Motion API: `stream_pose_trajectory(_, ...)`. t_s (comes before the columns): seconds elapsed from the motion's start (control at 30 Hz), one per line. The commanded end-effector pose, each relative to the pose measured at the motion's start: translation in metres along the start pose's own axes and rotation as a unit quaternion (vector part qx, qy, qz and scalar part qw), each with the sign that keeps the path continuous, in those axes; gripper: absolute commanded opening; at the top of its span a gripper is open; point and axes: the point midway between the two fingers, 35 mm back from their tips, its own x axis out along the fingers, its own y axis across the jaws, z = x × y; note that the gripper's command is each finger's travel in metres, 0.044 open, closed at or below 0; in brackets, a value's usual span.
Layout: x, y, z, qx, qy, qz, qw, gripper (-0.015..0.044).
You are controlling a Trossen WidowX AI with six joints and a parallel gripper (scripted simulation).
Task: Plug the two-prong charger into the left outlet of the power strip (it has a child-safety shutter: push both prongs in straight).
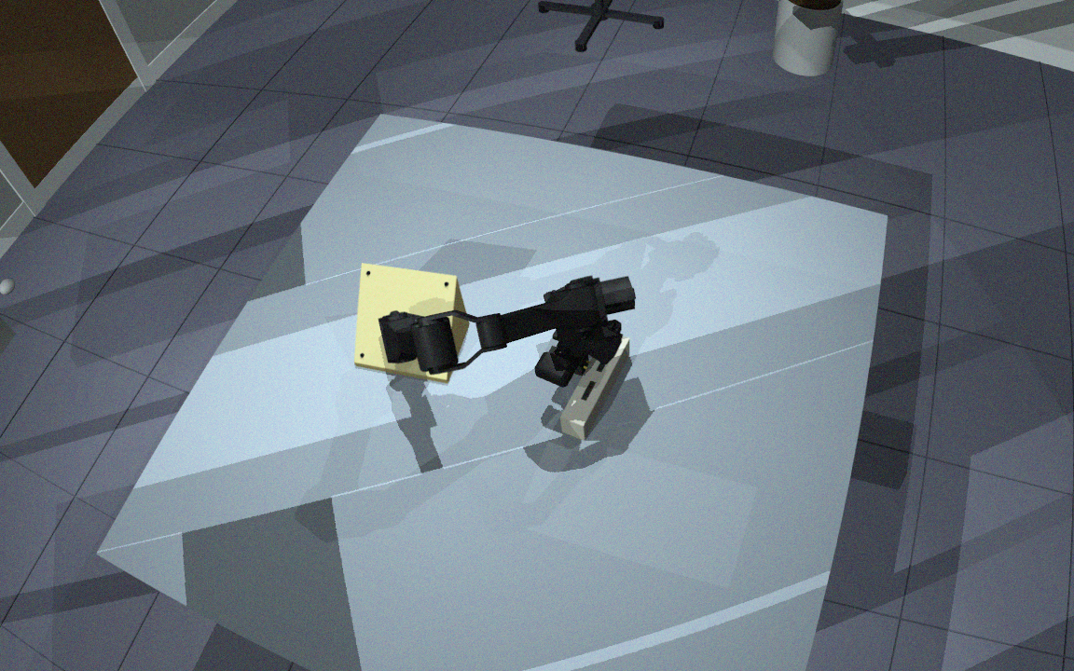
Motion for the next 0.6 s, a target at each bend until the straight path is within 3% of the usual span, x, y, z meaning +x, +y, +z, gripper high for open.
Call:
stream_pose_trajectory(0.0,-0.0005,-0.0006,0.0019,-0.002,-0.002,-0.002,1.000,0.0000)
stream_pose_trajectory(0.57,-0.0009,-0.0006,0.0071,-0.001,-0.002,-0.002,1.000,0.0000)
